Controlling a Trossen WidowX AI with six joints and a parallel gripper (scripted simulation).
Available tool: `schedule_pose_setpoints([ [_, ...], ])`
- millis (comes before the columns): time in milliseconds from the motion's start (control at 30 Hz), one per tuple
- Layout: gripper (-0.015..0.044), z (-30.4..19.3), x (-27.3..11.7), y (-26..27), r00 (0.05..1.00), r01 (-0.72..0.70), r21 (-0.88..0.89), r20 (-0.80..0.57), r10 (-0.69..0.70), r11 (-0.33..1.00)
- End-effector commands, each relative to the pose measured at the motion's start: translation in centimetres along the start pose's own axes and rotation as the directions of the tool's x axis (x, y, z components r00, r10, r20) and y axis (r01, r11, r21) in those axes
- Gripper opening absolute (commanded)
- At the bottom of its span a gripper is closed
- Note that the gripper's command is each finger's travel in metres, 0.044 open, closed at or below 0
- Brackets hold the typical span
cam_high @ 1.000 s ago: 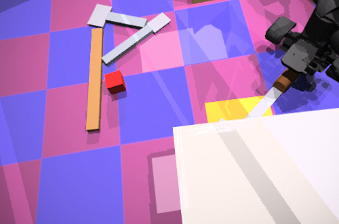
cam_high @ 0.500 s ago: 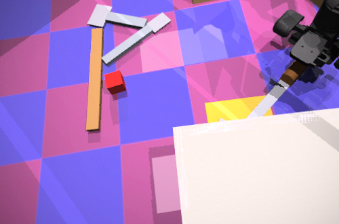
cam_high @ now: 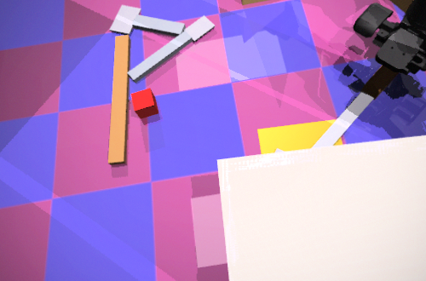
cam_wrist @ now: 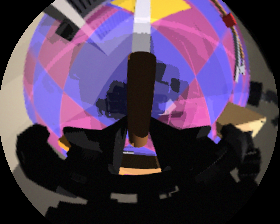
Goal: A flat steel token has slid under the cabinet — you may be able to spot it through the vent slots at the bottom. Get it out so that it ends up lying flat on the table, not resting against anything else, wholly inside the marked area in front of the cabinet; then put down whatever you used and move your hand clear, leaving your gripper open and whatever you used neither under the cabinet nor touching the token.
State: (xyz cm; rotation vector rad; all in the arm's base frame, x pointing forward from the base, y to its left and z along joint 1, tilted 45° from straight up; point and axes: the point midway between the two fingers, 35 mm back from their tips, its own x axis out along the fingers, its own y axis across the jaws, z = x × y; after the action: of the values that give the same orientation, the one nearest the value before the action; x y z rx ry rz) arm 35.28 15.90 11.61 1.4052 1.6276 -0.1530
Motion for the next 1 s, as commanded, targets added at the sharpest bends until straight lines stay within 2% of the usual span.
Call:
schedule_pose_setpoints([
  [0, 0.0, -1.0, 0.1, 0.0, 1.0, 0.004, -0.001, 0.003, -0.004, 1.0],
  [967, 0.0, -1.4, -2.2, -0.5, 1.0, 0.004, 0.011, 0.004, -0.004, 1.0],
])
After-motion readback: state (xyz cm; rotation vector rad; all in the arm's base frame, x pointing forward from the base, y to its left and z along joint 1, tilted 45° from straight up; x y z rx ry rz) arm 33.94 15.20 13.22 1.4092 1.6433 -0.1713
